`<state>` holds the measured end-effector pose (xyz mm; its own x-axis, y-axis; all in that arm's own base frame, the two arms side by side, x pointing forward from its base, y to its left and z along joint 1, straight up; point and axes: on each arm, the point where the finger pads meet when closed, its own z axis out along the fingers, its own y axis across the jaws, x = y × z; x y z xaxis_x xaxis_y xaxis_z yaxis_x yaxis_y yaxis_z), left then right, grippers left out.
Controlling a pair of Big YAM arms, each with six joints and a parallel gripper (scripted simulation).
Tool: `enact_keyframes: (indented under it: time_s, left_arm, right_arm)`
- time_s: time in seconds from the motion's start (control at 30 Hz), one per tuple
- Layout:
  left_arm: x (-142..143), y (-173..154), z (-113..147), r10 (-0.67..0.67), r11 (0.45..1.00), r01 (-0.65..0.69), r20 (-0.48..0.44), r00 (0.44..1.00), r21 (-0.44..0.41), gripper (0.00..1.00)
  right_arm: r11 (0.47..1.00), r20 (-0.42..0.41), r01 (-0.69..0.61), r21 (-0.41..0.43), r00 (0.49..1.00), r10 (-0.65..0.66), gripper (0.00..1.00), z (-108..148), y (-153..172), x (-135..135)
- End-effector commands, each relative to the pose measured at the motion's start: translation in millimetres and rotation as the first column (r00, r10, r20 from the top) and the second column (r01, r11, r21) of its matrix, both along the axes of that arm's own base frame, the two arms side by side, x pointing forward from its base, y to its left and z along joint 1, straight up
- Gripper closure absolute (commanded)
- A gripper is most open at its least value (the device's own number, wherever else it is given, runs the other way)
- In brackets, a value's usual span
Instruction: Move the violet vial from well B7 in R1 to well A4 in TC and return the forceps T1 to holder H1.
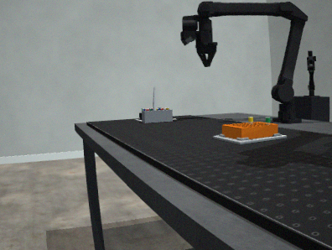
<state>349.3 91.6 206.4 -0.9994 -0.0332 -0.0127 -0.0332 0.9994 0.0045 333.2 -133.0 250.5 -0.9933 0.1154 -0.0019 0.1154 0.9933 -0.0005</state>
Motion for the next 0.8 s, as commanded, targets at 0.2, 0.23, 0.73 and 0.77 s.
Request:
enact_keyframes:
  time_s: [0.2,0.23,0.73,0.77]
  left_arm:
    - [-1,-4,-8,-0.02,1.0,0.019,-0.026,0.999,-0.01,0.0]
    - [-1,-4,-8,-0.02,1.0,0.019,-0.026,0.999,-0.01,0.0]
    - [-1,-4,-8,-0.02,1.0,0.019,-0.026,0.999,-0.01,0.0]
    - [-1,-4,-8,-0.02,1.0,0.019,-0.026,0.999,-0.01,0.0]
  right_arm:
    - [0.994,0.017,-0.111,-0.007,0.994,0.111,0.76,8,28,14]
    - [0.996,0.018,-0.089,-0.007,0.996,0.089,0.76,8,31,16]
    - [0.99,0.025,-0.142,-0.008,0.99,0.142,0.76,11,64,30]
    - [0.99,0.025,-0.142,-0.008,0.99,0.142,0.76,11,64,30]
